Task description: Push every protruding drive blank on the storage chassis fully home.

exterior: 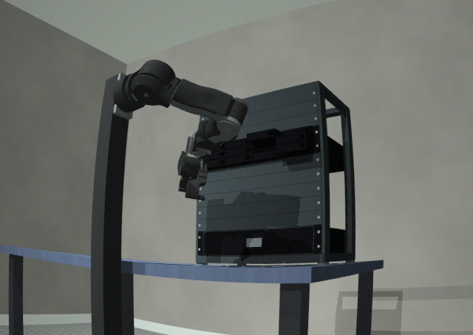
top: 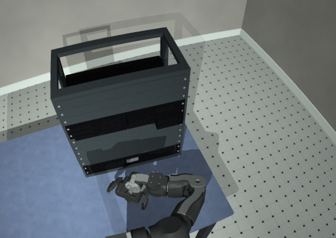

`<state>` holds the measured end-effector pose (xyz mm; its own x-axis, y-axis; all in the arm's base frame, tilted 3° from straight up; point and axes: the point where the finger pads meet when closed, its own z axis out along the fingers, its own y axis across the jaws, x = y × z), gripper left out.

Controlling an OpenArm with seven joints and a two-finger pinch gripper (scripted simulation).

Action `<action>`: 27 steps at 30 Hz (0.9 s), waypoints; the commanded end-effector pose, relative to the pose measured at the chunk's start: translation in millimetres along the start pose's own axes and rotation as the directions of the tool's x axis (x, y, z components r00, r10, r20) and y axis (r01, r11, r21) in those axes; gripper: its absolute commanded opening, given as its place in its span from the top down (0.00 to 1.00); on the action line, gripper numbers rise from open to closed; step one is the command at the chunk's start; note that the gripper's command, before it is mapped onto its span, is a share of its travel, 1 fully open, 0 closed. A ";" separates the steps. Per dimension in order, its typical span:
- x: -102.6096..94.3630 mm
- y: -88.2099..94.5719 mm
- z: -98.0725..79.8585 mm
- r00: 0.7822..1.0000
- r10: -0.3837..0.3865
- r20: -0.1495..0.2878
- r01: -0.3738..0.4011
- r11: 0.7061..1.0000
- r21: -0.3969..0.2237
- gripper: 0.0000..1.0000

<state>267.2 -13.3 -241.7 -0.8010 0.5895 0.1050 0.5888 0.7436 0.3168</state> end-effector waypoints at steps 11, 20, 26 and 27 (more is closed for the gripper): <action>2.3 -73.1 2.6 0.949 -0.316 0.012 0.311 0.938 0.152 0.00; 10.1 -127.1 -3.6 0.865 -0.500 -0.049 0.494 0.828 0.266 0.00; 13.0 -142.1 -6.9 0.835 -0.546 -0.075 0.541 0.787 0.295 0.00; 14.0 -144.6 -7.4 0.828 -0.555 -0.081 0.551 0.779 0.299 0.00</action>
<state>169.9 -113.6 -279.3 -0.9976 0.0690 -0.0076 0.0687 0.9971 0.0341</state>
